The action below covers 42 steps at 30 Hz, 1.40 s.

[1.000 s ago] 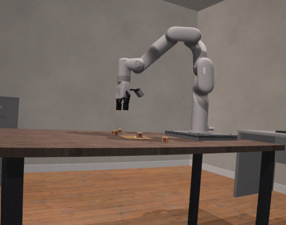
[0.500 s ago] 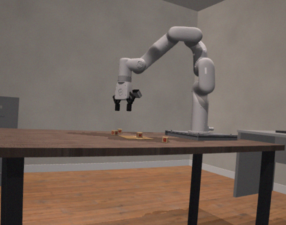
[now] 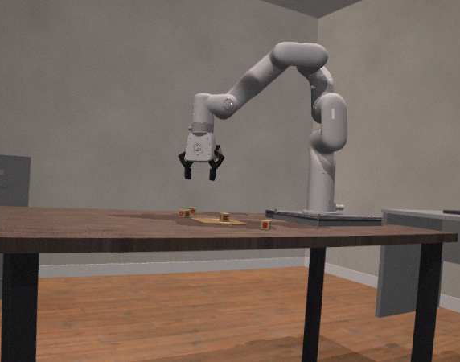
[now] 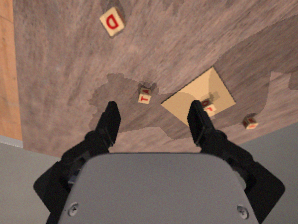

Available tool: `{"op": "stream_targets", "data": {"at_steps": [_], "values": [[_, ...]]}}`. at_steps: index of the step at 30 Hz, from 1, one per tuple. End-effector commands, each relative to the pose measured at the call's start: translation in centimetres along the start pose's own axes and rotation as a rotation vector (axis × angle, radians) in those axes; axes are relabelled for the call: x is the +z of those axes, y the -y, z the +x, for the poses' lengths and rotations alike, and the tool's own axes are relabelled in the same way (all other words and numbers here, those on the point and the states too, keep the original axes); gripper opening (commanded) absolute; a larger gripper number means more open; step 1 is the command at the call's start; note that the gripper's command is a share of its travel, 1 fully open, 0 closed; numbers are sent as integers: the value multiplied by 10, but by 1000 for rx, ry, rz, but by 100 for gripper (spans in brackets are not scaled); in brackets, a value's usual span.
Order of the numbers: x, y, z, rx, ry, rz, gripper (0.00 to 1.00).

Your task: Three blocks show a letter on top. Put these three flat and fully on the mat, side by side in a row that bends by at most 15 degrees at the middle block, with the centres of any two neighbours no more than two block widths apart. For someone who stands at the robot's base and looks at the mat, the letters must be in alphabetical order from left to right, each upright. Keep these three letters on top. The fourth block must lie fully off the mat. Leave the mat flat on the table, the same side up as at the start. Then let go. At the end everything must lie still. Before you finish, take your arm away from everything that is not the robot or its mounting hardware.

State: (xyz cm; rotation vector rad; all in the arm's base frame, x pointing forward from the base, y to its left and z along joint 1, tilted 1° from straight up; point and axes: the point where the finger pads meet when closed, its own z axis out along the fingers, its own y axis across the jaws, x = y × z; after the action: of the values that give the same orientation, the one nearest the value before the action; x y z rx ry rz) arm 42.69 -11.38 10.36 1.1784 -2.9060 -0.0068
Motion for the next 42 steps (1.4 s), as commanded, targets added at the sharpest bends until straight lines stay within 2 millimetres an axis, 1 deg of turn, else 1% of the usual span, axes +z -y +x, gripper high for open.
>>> {"op": "stream_targets", "data": {"at_steps": [1,4,5,19,21,22,36,38,39,42], "values": [[1,-6,-9,-139,2,4,100],[1,-7,-10,-163,2,4,100],[2,-11,-14,-231,2,4,100],[7,-30,-31,-554,0,3,100],[7,-30,-31,-554,0,3,100],[8,-34,-34,-623,0,3,100],[13,-53,-50,-945,-1,2,100],[13,-53,-50,-945,-1,2,100],[14,-57,-53,-1014,-1,1,100],[15,-61,-56,-1074,-1,1,100]]}}
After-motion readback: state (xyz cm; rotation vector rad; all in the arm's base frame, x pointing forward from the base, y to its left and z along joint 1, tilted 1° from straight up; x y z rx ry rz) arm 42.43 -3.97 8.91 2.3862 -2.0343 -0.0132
